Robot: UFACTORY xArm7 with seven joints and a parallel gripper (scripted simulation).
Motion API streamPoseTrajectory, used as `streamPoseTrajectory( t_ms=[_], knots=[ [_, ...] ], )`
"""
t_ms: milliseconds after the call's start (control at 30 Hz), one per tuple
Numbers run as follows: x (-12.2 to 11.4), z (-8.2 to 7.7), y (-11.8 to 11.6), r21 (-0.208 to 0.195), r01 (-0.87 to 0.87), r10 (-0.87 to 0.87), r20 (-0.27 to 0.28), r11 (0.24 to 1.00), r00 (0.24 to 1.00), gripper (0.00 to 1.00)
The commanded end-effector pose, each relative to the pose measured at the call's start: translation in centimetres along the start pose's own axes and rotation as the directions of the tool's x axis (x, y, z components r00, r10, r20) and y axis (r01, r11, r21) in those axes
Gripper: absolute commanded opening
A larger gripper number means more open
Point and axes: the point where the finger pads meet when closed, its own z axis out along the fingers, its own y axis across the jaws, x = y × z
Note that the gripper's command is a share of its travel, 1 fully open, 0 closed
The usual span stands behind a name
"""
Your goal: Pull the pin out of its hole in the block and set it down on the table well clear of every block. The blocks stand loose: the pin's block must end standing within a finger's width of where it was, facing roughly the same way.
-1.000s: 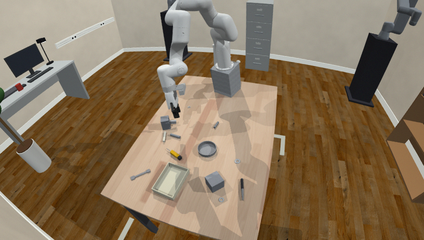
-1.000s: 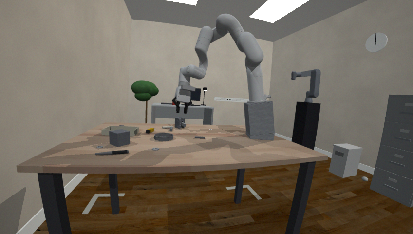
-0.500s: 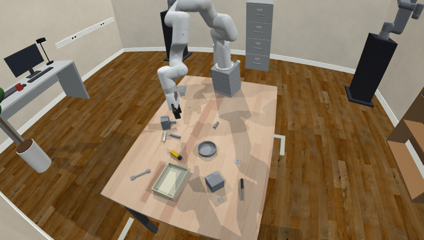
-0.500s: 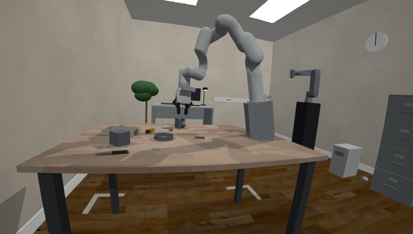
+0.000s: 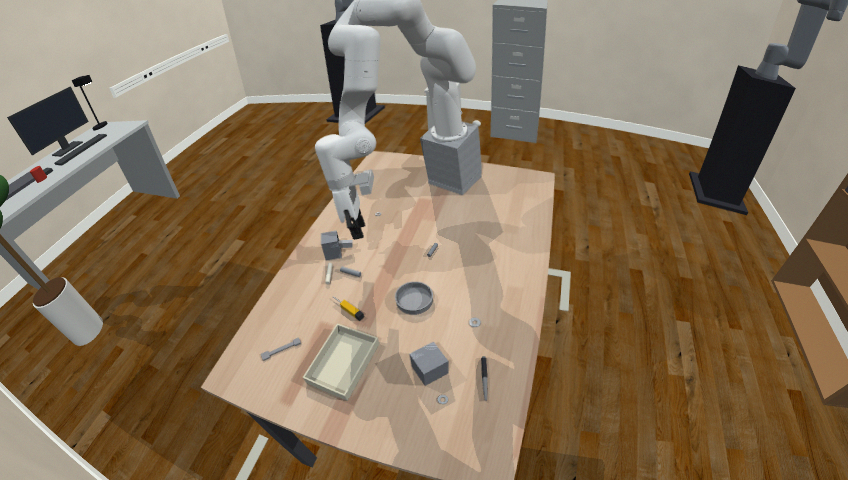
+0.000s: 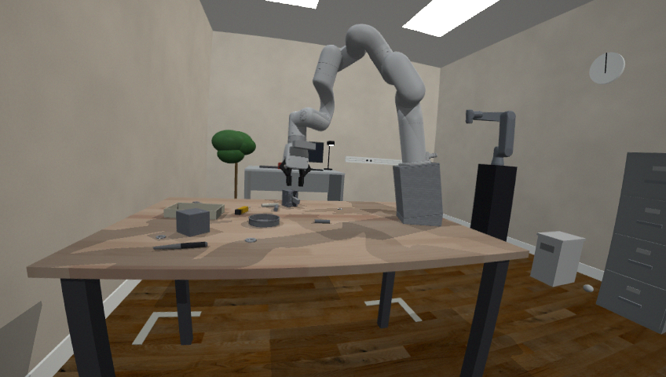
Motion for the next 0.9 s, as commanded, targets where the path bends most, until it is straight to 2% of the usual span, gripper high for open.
streamPoseTrajectory(
  t_ms=[0,867],
  knots=[
    [0.0,0.0,0.1,0.0,0.0,0.0,0.0,1.0,1.0,0.52],
    [0.3,1.1,-0.5,0.019,-0.003,0.003,-0.017,1.0,1.0,0.52]
  ],
)
